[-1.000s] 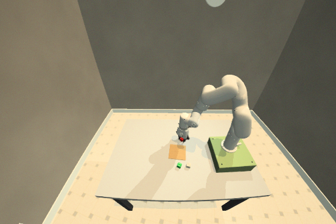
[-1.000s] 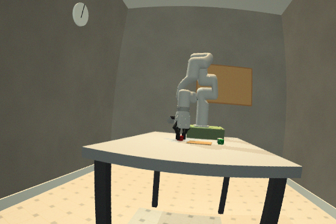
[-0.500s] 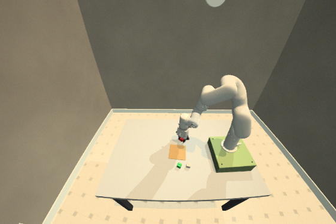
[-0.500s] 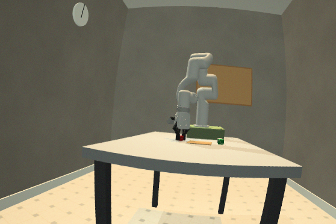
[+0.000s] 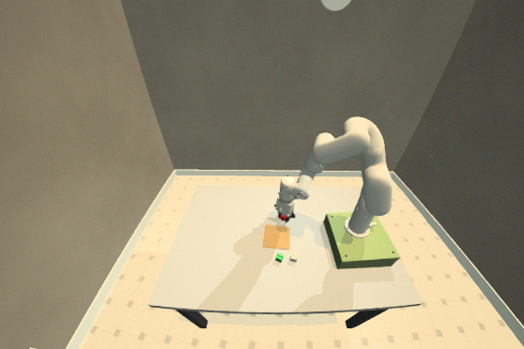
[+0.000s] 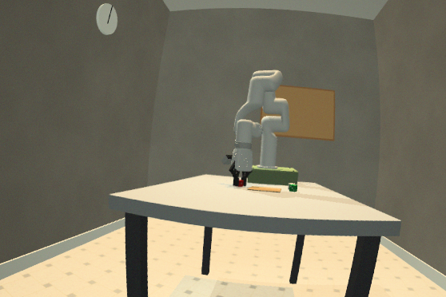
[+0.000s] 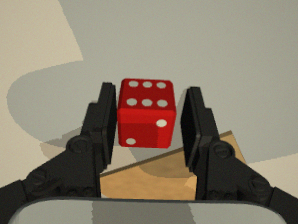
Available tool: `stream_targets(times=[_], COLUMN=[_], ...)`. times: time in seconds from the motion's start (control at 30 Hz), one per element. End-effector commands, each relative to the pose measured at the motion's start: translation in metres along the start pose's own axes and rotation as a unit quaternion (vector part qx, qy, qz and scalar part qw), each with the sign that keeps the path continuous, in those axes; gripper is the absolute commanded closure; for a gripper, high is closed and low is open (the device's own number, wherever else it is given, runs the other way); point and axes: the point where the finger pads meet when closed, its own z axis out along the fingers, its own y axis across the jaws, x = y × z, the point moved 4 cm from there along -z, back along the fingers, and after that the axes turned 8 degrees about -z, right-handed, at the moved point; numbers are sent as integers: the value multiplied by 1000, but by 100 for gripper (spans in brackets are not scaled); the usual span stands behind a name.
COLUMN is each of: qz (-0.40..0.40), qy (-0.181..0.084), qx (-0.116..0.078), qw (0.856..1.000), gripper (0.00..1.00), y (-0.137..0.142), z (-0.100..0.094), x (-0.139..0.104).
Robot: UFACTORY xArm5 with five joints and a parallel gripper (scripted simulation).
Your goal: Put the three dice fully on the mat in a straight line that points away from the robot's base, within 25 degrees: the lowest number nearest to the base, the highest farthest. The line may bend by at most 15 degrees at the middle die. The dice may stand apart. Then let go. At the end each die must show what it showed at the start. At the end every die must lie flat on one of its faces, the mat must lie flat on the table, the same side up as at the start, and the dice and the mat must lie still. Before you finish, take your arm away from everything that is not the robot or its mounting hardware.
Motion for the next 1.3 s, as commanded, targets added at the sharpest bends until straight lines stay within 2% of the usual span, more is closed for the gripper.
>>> stream_targets(times=[0.0,0.37,0.4,1.27], qz=[0,0,0,0], qy=[0,0,0,0], qx=[1,1,1,1], qw=[1000,1000,1000,1000], gripper=[53,53,73,73], y=[-1,-1,-1,-1], z=[-1,-1,-1,-1], x=[0,0,0,0])
